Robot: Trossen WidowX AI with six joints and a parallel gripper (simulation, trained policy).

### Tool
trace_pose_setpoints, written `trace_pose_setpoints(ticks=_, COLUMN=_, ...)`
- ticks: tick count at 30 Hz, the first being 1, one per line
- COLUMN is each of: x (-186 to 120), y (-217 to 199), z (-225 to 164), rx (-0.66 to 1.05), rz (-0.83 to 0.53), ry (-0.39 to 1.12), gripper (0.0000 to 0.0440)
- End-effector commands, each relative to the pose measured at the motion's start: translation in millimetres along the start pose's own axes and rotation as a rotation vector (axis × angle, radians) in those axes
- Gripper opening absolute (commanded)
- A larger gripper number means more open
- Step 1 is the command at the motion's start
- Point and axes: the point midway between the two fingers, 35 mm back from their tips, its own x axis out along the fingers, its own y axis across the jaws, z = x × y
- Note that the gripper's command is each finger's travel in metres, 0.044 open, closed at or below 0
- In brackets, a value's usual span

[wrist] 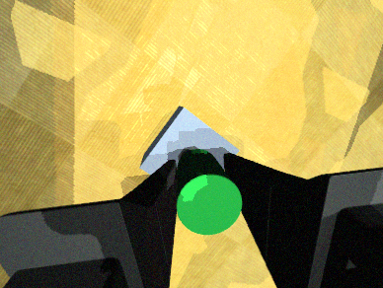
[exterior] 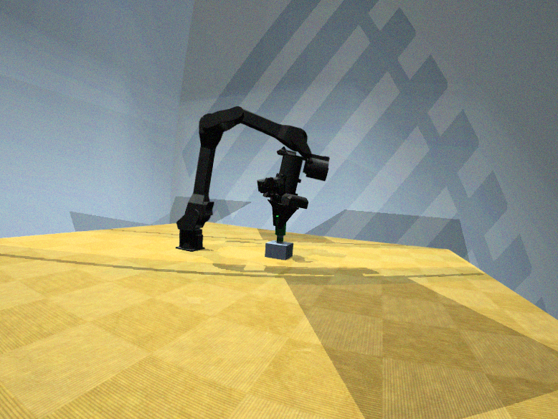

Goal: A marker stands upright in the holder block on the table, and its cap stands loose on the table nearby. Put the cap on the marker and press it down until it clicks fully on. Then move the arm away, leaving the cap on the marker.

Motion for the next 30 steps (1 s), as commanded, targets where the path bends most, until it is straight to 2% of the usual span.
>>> trace_pose_setpoints(ticks=1, x=18, y=-3, z=4, rx=-0.017, rz=-0.022, ry=-0.045, gripper=0.0131)
trace_pose_setpoints(ticks=3, x=20, y=-2, z=4, rx=-0.019, rz=-0.021, ry=-0.050, gripper=0.0184)
trace_pose_setpoints(ticks=5, x=21, y=-5, z=8, rx=-0.022, rz=-0.030, ry=-0.060, gripper=0.0202)
trace_pose_setpoints(ticks=14, x=18, y=-8, z=15, rx=-0.035, rz=-0.025, ry=-0.039, gripper=0.0427)
trace_pose_setpoints(ticks=15, x=17, y=-8, z=14, rx=-0.035, rz=-0.021, ry=-0.032, gripper=0.0440)
trace_pose_setpoints(ticks=30, x=-23, y=-4, z=9, rx=-0.025, rz=0.043, ry=0.093, gripper=0.0440)
